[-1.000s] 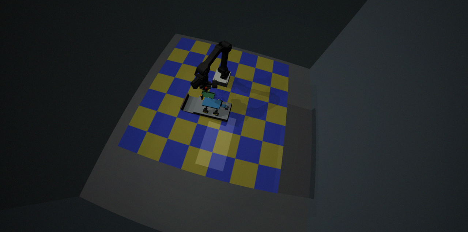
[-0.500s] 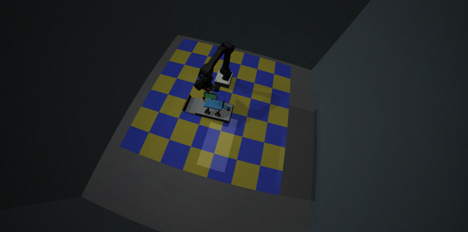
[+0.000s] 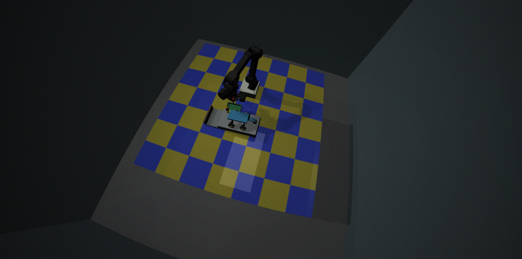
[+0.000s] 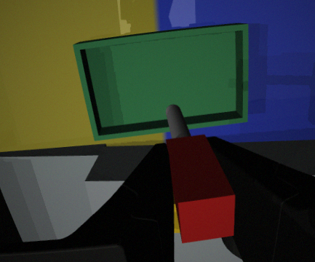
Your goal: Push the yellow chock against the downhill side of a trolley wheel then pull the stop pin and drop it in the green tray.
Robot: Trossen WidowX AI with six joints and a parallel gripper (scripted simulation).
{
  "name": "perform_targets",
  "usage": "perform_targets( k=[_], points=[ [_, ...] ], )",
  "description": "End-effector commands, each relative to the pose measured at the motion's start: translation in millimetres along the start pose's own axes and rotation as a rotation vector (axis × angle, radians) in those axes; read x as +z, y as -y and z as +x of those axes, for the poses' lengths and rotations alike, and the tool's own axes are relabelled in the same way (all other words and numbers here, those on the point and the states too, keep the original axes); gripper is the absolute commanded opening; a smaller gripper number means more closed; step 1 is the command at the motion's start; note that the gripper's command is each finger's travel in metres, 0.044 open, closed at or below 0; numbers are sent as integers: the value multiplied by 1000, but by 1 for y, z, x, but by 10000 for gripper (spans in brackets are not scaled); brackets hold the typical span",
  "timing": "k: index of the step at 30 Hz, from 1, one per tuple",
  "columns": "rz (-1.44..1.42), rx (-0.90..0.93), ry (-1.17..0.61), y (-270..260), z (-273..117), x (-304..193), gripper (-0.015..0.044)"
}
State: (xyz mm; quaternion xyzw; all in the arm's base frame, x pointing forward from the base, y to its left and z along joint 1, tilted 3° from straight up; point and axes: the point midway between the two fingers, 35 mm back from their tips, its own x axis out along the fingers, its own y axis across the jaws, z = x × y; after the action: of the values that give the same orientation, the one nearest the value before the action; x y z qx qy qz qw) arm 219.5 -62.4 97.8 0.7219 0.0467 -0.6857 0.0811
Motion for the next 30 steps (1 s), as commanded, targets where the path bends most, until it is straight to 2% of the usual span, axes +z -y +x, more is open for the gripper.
perform_targets(
  k=[1, 9, 20, 25, 30],
  points=[
    [-1, 44, 2, -1, 5, 1, 0],
    [0, 161, -3, -10, 30, 0, 0],
    [0, 167, -3, -26, 61, 1, 0],
    [0, 167, -3, -28, 64, 1, 0],
    [0, 167, -3, -26, 64, 1, 131]
  ],
)
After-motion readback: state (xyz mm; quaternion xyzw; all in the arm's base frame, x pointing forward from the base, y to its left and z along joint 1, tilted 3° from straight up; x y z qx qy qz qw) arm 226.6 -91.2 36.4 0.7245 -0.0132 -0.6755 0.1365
